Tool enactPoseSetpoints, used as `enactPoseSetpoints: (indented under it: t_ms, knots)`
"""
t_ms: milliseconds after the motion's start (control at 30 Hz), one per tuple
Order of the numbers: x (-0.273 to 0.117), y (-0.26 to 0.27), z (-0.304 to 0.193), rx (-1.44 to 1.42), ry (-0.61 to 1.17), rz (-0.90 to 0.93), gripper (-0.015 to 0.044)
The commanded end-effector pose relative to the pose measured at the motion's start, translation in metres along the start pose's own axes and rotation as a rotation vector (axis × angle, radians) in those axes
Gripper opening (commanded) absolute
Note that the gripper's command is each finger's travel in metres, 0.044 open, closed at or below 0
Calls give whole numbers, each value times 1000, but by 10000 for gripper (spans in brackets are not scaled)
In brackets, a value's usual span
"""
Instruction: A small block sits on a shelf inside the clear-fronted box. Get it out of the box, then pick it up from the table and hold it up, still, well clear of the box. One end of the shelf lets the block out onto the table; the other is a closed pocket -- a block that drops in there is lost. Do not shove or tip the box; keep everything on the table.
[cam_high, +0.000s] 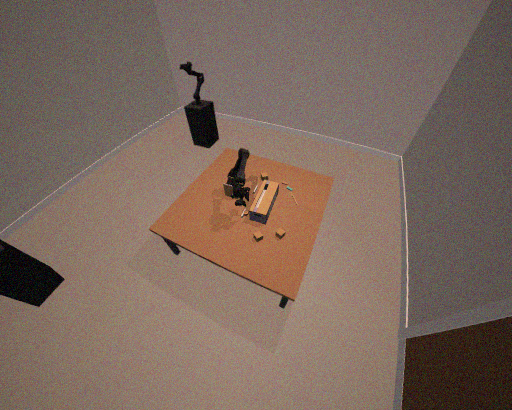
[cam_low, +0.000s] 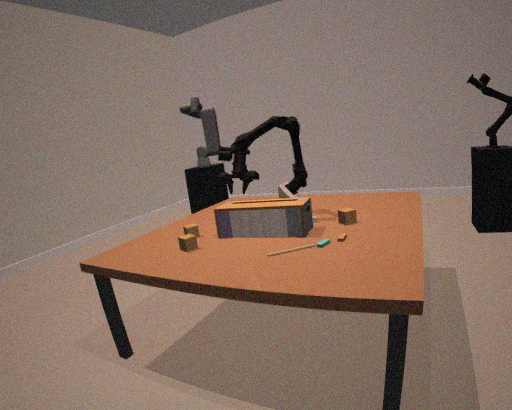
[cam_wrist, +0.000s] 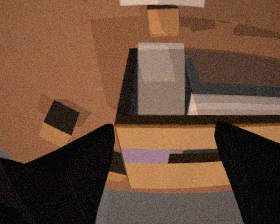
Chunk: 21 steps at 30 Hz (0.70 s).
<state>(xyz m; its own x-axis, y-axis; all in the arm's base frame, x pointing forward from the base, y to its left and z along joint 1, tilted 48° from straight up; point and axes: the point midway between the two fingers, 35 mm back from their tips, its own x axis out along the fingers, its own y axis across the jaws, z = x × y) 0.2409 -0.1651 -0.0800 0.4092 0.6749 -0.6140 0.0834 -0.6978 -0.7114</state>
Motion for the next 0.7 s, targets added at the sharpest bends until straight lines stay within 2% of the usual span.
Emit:
enactPoseSetpoints:
  t_ms: [0,100,667]
  knots:
    - [45,-1,19,17,-7,-14,285]
    - [76,-4,35,17,-6,-18,285]
    - [94,-5,43,17,-6,-17,285]
